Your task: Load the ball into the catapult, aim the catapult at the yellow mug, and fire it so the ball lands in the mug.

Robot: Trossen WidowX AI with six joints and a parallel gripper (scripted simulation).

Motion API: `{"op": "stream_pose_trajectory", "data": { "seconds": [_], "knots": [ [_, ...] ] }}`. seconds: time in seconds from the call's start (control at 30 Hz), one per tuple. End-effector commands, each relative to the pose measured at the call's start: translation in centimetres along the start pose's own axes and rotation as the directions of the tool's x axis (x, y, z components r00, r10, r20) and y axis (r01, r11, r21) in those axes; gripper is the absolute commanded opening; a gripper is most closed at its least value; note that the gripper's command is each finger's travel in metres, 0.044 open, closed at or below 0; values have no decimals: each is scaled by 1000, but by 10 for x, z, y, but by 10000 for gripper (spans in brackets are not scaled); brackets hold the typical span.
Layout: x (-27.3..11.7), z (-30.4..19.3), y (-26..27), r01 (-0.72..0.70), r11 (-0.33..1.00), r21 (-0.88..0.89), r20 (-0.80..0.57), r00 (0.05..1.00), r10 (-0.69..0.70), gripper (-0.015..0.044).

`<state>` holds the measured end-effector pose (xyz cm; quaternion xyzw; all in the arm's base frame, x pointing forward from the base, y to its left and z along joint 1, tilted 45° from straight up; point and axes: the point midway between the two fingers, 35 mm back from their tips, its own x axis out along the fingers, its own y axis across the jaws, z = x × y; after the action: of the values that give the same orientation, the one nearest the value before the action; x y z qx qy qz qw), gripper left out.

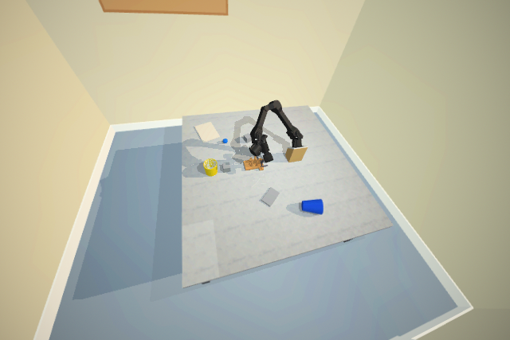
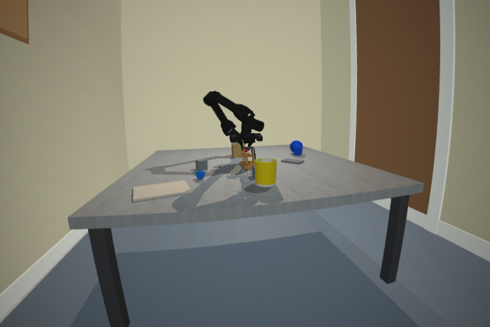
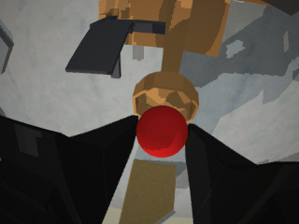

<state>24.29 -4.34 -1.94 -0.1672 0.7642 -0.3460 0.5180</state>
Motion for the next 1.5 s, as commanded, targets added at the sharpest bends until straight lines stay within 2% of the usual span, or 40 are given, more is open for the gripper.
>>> {"op": "stream_pose_trajectory", "data": {
  "seconds": [0.0,0.2,0.53,0.77,0.87,0.9,1.07,1.27,1.47],
  "knots": [
    [9,-1,0,9,1000,-11,-8,1000,-9,0],
    [1,0,0,0,1000,0,0,1000,0,0],
    [-1,0,0,0,1000,0,0,1000,0,263],
    [-99,-37,3,3,1000,-15,1,1000,-3,440],
    [-101,-38,2,3,1000,-16,1,1000,-3,440],
    [-82,-28,6,3,1000,-26,12,1000,-3,440],
    [-89,-6,12,-38,999,-19,94,995,40,440],
    [-108,39,24,-91,995,-36,267,959,98,440],
    [-137,87,32,-110,992,-55,450,885,123,440]
  ]
}}
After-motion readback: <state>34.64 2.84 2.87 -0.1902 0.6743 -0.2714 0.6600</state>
